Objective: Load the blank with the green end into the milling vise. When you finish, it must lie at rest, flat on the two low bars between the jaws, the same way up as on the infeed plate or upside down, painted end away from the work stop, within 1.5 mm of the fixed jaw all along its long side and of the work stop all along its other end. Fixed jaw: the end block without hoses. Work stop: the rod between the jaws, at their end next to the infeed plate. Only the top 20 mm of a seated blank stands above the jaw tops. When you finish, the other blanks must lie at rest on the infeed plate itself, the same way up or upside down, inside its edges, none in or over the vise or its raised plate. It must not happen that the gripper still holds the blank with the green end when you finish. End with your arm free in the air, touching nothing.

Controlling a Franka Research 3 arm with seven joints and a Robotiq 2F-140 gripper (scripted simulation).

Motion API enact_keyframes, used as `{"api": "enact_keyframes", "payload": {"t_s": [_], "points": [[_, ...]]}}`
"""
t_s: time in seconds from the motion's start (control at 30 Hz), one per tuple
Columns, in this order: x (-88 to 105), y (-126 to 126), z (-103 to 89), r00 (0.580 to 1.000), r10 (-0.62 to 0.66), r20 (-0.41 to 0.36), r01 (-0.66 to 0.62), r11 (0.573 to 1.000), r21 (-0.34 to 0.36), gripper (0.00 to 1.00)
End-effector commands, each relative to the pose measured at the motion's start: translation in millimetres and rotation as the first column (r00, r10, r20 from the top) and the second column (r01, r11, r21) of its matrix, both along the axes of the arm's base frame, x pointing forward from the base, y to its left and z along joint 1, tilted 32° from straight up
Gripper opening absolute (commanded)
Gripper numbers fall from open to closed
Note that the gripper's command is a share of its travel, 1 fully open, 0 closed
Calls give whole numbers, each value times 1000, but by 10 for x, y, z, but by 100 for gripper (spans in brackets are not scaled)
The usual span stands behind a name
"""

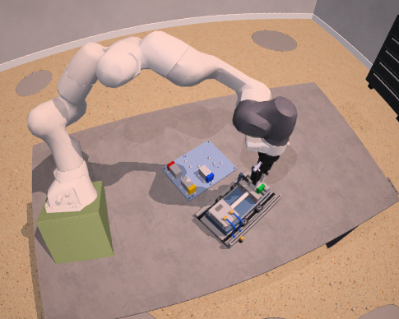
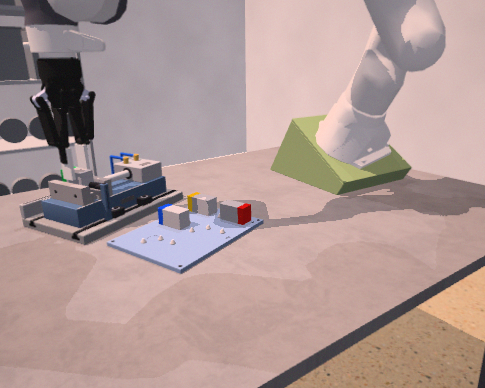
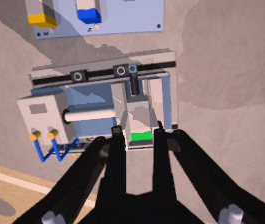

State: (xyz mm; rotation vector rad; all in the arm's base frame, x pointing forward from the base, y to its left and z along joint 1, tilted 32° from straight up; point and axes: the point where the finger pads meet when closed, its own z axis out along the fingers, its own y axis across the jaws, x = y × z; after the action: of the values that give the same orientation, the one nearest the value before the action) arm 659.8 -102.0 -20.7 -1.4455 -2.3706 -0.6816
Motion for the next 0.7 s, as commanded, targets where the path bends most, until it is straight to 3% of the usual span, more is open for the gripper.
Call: {"api": "enact_keyframes", "payload": {"t_s": [0.0,0.67], "points": [[8,-38,18,1000,-2,2,2,1000,-3,0],[8,-51,21,1000,-3,3,3,1000,-4,0]]}}
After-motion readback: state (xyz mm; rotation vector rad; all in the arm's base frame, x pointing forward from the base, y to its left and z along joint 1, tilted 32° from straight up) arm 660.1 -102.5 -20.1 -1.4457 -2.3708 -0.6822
